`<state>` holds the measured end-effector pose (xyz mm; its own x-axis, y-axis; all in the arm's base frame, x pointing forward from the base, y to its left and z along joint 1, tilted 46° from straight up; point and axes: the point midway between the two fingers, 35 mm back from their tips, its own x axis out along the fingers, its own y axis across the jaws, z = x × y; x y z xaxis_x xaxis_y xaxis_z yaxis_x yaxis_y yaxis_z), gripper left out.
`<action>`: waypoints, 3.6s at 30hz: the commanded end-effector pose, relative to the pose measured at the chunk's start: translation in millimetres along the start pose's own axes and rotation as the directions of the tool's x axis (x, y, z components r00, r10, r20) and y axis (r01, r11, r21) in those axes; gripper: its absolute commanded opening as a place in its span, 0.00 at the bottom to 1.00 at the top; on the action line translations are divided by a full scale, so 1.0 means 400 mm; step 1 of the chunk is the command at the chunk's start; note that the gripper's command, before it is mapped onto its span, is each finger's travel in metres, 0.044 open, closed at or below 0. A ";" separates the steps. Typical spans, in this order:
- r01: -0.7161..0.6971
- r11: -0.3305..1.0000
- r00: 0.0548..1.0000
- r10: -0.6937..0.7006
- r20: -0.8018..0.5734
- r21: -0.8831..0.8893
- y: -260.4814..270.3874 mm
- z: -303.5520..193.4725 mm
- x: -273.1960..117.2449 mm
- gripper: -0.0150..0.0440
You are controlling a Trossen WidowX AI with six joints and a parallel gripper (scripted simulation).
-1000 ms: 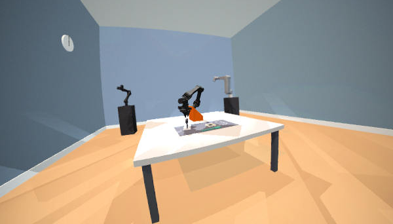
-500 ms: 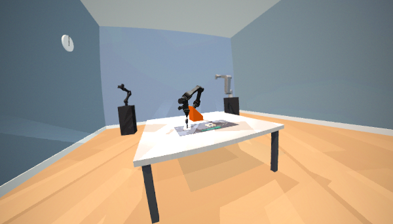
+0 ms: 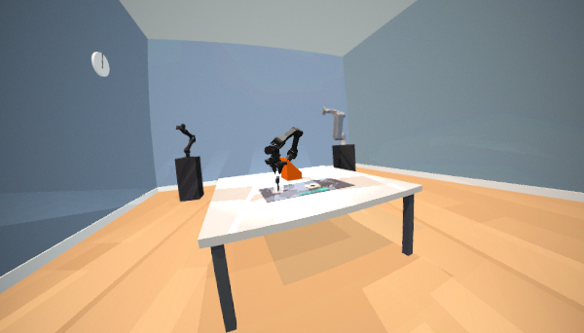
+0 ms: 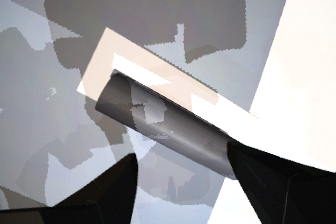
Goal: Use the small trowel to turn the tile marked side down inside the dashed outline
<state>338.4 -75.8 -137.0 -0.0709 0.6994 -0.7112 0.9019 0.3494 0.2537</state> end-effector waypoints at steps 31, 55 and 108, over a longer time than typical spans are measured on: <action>0.003 0.604 1.000 -0.005 -0.001 -0.797 0.001 0.002 0.005 0.71; 0.001 0.604 1.000 -0.004 -0.002 -0.797 0.002 0.002 0.101 0.71; 0.003 0.944 1.000 -0.004 -0.003 -0.331 0.001 0.002 0.115 0.47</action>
<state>336.5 -44.6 -169.5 -0.0736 0.6992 -0.7111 0.6477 0.5757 0.4990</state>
